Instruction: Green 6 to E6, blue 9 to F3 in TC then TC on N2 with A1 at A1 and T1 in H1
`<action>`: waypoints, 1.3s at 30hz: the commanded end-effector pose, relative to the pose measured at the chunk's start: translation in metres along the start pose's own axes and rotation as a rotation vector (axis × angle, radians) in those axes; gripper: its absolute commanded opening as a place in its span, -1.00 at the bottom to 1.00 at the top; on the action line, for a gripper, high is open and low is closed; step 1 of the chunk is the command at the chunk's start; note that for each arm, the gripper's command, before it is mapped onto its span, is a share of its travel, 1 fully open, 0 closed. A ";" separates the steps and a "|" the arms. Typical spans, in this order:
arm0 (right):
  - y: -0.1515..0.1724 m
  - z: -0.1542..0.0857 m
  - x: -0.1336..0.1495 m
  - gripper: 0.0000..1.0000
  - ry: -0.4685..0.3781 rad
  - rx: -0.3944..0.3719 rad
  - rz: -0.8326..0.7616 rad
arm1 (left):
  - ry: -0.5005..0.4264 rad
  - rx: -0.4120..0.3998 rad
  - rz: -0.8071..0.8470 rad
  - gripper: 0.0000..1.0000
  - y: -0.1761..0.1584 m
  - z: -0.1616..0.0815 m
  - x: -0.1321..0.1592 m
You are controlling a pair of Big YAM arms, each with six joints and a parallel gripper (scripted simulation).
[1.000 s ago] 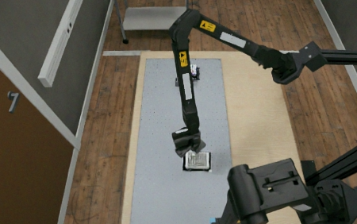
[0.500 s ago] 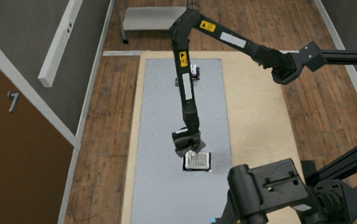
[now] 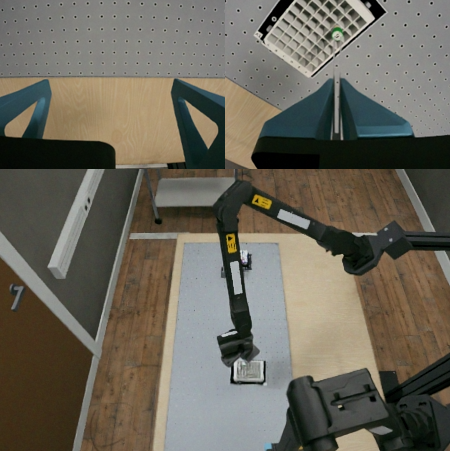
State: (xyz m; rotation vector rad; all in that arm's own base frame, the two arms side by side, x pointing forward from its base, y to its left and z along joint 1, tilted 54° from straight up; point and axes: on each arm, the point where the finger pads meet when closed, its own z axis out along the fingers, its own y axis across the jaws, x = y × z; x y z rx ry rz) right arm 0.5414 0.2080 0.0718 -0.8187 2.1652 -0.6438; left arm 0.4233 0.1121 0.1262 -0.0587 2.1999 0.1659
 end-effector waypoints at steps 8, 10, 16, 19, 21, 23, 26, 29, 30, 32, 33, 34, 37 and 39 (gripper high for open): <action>0.017 0.000 0.009 -0.86 0.021 -0.017 -0.020 | -0.002 0.001 0.004 1.00 0.000 0.000 0.000; 0.013 -0.008 0.006 -0.86 0.012 -0.015 -0.016 | -0.002 0.001 0.004 1.00 0.000 0.000 0.000; 0.005 -0.016 0.002 -0.86 0.001 -0.007 -0.003 | -0.002 0.001 0.004 1.00 0.000 0.000 0.000; -0.011 -0.009 0.008 -0.86 0.000 0.008 0.033 | -0.002 0.001 0.004 1.00 0.000 0.000 0.000; -0.017 -0.009 0.013 -0.86 -0.001 0.008 0.011 | -0.002 0.001 0.004 1.00 0.000 0.000 0.000; -0.017 -0.009 0.013 -0.86 -0.001 0.008 0.011 | -0.002 0.001 0.004 1.00 0.000 0.000 0.000; -0.026 -0.008 0.022 -0.86 -0.001 0.008 0.011 | -0.002 0.001 0.004 1.00 0.000 0.000 0.000; -0.034 -0.008 0.030 -0.86 0.000 0.008 0.010 | -0.002 0.001 0.004 1.00 0.000 0.000 0.000; -0.037 -0.008 0.033 -0.86 0.000 0.008 0.010 | -0.002 0.001 0.004 1.00 0.000 0.000 0.000; -0.042 -0.008 0.039 -0.86 0.000 0.008 0.009 | -0.002 0.001 0.004 1.00 0.000 0.000 0.000; -0.045 -0.008 0.042 -0.86 0.000 0.008 0.009 | -0.002 0.001 0.004 1.00 0.000 0.000 0.000; -0.048 -0.008 0.044 -0.86 0.000 0.008 0.009 | -0.002 0.001 0.004 1.00 0.000 0.000 0.000; -0.057 -0.007 0.053 -0.86 -0.001 0.008 0.008 | -0.002 0.001 0.004 1.00 0.000 0.000 0.000; -0.059 -0.007 0.056 -0.86 -0.001 0.008 0.008 | -0.002 0.001 0.004 1.00 0.000 0.000 0.000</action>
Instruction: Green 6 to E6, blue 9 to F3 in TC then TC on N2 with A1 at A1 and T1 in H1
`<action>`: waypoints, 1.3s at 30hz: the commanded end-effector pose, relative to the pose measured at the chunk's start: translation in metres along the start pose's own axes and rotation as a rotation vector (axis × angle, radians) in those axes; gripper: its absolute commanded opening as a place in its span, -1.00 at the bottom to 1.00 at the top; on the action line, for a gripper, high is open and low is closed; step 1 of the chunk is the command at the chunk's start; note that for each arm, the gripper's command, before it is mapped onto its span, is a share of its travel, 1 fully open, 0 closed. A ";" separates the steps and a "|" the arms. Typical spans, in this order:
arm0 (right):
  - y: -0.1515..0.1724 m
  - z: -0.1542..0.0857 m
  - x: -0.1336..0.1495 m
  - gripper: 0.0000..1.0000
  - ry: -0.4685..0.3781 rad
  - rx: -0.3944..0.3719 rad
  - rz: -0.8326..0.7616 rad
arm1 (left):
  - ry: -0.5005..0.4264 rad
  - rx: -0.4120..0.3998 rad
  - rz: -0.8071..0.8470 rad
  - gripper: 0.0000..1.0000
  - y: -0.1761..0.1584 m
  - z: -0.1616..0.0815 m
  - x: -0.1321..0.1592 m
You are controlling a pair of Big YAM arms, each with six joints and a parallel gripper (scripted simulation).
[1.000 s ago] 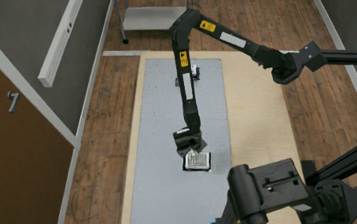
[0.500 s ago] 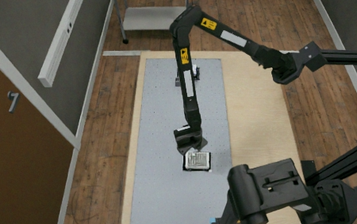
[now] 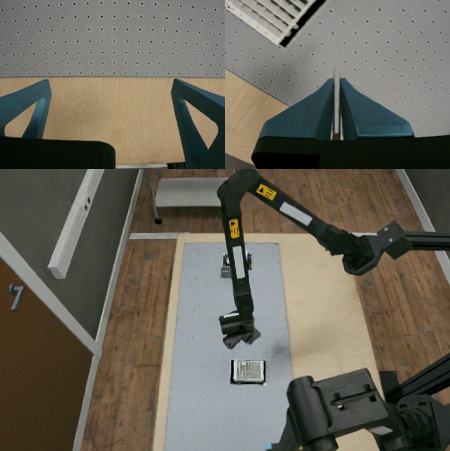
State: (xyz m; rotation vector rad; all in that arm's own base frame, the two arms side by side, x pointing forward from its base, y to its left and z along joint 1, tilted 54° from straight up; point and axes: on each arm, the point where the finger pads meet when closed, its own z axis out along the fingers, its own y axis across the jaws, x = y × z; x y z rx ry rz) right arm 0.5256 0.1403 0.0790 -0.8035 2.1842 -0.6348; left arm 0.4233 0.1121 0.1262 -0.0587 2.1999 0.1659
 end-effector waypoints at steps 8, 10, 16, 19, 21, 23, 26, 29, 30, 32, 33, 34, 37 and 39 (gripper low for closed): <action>-0.035 -0.003 0.021 -0.86 -0.014 0.015 -0.009 | -0.002 0.001 0.004 1.00 0.000 0.000 0.000; -0.041 -0.003 0.027 -0.86 -0.014 0.015 -0.010 | -0.002 0.001 0.004 1.00 0.000 0.000 0.000; -0.058 -0.002 0.043 -0.86 -0.014 0.016 -0.011 | -0.002 0.001 0.004 1.00 0.000 0.000 0.000; -0.060 -0.002 0.047 -0.86 -0.011 0.013 -0.013 | -0.002 0.001 0.004 1.00 0.000 0.000 0.000; -0.067 -0.002 0.052 -0.86 -0.015 0.015 -0.012 | -0.002 0.001 0.004 1.00 0.000 0.000 0.000; -0.072 -0.002 0.058 -0.86 -0.013 0.013 -0.013 | -0.002 0.001 0.004 1.00 0.000 0.000 0.000; -0.081 -0.002 0.065 -0.86 -0.014 0.015 -0.013 | -0.002 0.001 0.004 1.00 0.000 0.000 0.000; -0.090 -0.001 0.073 -0.86 -0.013 0.016 -0.014 | -0.002 0.001 0.004 1.00 0.000 0.000 0.000; -0.092 -0.001 0.076 -0.86 -0.013 0.016 -0.014 | -0.002 0.001 0.004 1.00 0.000 0.000 0.000; -0.098 -0.001 0.082 -0.86 -0.012 0.016 -0.015 | -0.002 0.001 0.004 1.00 0.000 0.000 0.000; -0.101 -0.001 0.085 -0.86 -0.012 0.016 -0.015 | -0.002 0.001 0.004 1.00 0.000 0.000 0.000; -0.101 -0.001 0.085 -0.86 -0.012 0.016 -0.015 | -0.002 0.001 0.004 1.00 0.000 0.000 0.000; -0.107 -0.001 0.090 -0.86 -0.012 0.014 -0.015 | -0.002 0.001 0.004 1.00 0.000 0.000 0.000; -0.112 -0.001 0.096 -0.86 -0.012 0.014 -0.016 | -0.002 0.001 0.004 1.00 0.000 0.000 0.000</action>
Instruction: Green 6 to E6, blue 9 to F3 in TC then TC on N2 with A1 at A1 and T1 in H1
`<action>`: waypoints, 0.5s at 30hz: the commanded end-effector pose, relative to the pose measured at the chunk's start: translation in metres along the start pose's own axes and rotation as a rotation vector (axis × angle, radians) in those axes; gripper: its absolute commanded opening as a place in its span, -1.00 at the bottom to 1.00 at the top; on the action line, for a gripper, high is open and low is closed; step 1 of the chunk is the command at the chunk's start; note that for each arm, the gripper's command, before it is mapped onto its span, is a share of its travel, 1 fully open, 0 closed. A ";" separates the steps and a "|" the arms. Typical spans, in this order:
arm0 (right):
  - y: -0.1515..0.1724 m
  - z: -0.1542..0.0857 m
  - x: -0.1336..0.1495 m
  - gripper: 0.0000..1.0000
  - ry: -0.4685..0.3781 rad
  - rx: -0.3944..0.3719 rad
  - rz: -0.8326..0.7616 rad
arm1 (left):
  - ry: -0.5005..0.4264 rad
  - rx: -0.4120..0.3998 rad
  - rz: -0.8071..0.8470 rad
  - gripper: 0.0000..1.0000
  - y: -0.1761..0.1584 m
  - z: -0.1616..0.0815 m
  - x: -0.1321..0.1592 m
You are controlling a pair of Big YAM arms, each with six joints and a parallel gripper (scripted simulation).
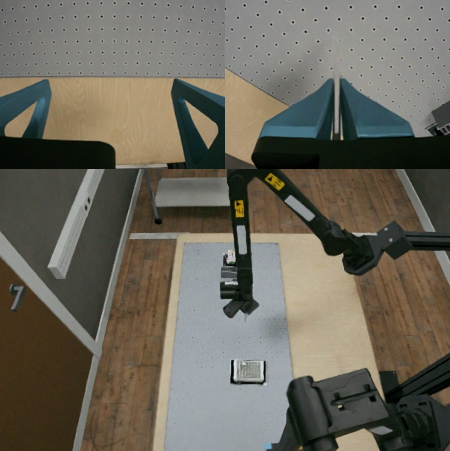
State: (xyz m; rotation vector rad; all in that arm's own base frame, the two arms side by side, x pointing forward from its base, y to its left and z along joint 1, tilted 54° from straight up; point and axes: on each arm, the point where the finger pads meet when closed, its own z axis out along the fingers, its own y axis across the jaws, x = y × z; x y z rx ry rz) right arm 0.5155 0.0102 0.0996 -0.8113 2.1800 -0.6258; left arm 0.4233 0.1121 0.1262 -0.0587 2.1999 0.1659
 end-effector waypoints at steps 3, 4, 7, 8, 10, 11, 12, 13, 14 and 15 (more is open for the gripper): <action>-0.022 -0.005 0.016 -0.86 -0.004 0.021 -0.014 | -0.002 0.001 0.004 1.00 0.000 0.000 0.000; -0.025 -0.005 0.019 -0.86 -0.004 0.021 -0.014 | -0.002 0.001 0.004 1.00 0.000 0.000 0.000; -0.034 -0.005 0.027 -0.86 -0.004 0.022 -0.014 | -0.002 0.001 0.004 1.00 0.000 0.000 0.000; -0.037 -0.005 0.029 -0.86 -0.004 0.022 -0.014 | -0.002 0.001 0.004 1.00 0.000 0.000 0.000; -0.043 -0.005 0.035 -0.86 -0.003 0.022 -0.015 | -0.002 0.001 0.004 1.00 0.000 0.000 0.000; -0.046 -0.005 0.038 -0.86 -0.002 0.020 -0.016 | -0.002 0.001 0.004 1.00 0.000 0.000 0.000; -0.046 -0.005 0.038 -0.86 -0.002 0.020 -0.016 | -0.002 0.001 0.004 1.00 0.000 0.000 0.000; -0.046 -0.005 0.038 -0.86 -0.002 0.020 -0.016 | -0.002 0.001 0.004 1.00 0.000 0.000 0.000; -0.047 -0.004 0.042 -0.86 0.002 0.015 -0.017 | -0.002 0.001 0.004 1.00 0.000 0.000 0.000; -0.050 -0.005 0.044 -0.86 0.002 0.015 -0.017 | -0.002 0.001 0.004 1.00 0.000 0.000 0.000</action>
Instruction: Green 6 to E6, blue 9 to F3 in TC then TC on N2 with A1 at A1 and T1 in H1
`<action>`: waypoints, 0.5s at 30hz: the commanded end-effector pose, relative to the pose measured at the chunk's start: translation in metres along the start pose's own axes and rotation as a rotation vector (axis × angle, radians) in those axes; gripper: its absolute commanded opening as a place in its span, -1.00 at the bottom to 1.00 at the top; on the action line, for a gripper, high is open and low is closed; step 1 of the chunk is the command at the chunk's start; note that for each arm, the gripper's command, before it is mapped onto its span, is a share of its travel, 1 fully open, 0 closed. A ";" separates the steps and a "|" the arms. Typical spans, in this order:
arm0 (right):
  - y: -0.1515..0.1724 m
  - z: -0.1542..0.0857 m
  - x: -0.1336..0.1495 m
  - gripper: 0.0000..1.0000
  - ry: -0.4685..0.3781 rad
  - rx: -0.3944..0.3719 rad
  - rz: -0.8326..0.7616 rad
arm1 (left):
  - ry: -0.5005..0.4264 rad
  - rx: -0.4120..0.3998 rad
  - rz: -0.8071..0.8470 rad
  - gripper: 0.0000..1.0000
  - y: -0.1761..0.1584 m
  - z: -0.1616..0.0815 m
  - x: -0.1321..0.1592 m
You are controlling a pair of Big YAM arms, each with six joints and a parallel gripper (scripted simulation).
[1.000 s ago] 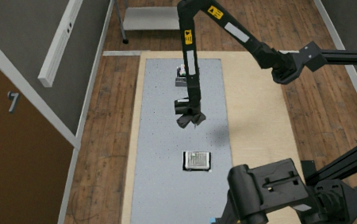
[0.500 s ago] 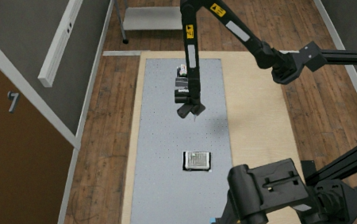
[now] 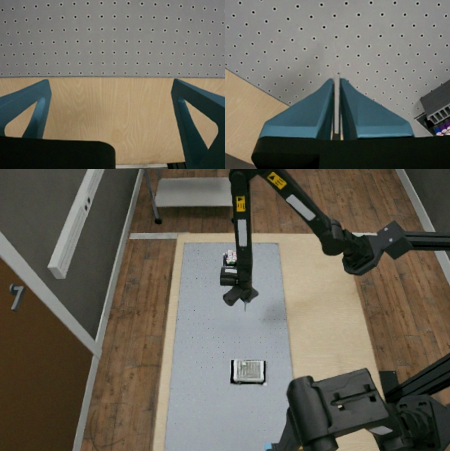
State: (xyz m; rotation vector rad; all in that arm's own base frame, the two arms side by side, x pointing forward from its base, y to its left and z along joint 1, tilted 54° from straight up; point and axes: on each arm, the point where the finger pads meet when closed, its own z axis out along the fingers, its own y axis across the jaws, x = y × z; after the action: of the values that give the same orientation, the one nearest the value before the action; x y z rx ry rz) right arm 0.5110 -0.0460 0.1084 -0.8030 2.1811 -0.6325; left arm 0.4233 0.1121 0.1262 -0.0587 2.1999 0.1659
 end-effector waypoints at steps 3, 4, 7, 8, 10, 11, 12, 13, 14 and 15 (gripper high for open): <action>-0.017 -0.006 0.014 -0.86 0.001 0.005 -0.022 | -0.002 0.001 0.004 1.00 0.000 0.000 0.000; -0.020 -0.006 0.016 -0.86 0.000 0.006 -0.022 | -0.002 0.001 0.004 1.00 0.000 0.000 0.000; -0.032 -0.006 0.022 -0.86 -0.003 0.011 -0.021 | -0.002 0.001 0.004 1.00 0.000 0.000 0.000; -0.036 -0.006 0.023 -0.86 -0.004 0.013 -0.021 | -0.002 0.001 0.004 1.00 0.000 0.000 0.000; -0.041 -0.005 0.029 -0.86 -0.003 0.012 -0.022 | -0.002 0.001 0.004 1.00 0.000 0.000 0.000; -0.043 -0.003 0.032 -0.86 -0.001 0.009 -0.022 | -0.002 0.001 0.004 1.00 0.000 0.000 0.000; -0.046 -0.003 0.035 -0.86 -0.001 0.010 -0.022 | -0.002 0.001 0.004 1.00 0.000 0.000 0.000; -0.050 -0.004 0.037 -0.86 -0.003 0.012 -0.022 | -0.002 0.001 0.004 1.00 0.000 0.000 0.000; -0.050 -0.004 0.037 -0.86 -0.003 0.012 -0.022 | -0.002 0.001 0.004 1.00 0.000 0.000 0.000; -0.050 -0.004 0.037 -0.86 -0.003 0.012 -0.022 | -0.002 0.001 0.004 1.00 0.000 0.000 0.000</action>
State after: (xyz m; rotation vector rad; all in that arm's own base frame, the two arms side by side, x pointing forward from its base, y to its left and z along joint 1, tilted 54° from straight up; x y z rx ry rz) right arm 0.5038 -0.1019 0.1133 -0.8007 2.1909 -0.6345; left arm 0.4233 0.1121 0.1262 -0.0587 2.1999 0.1659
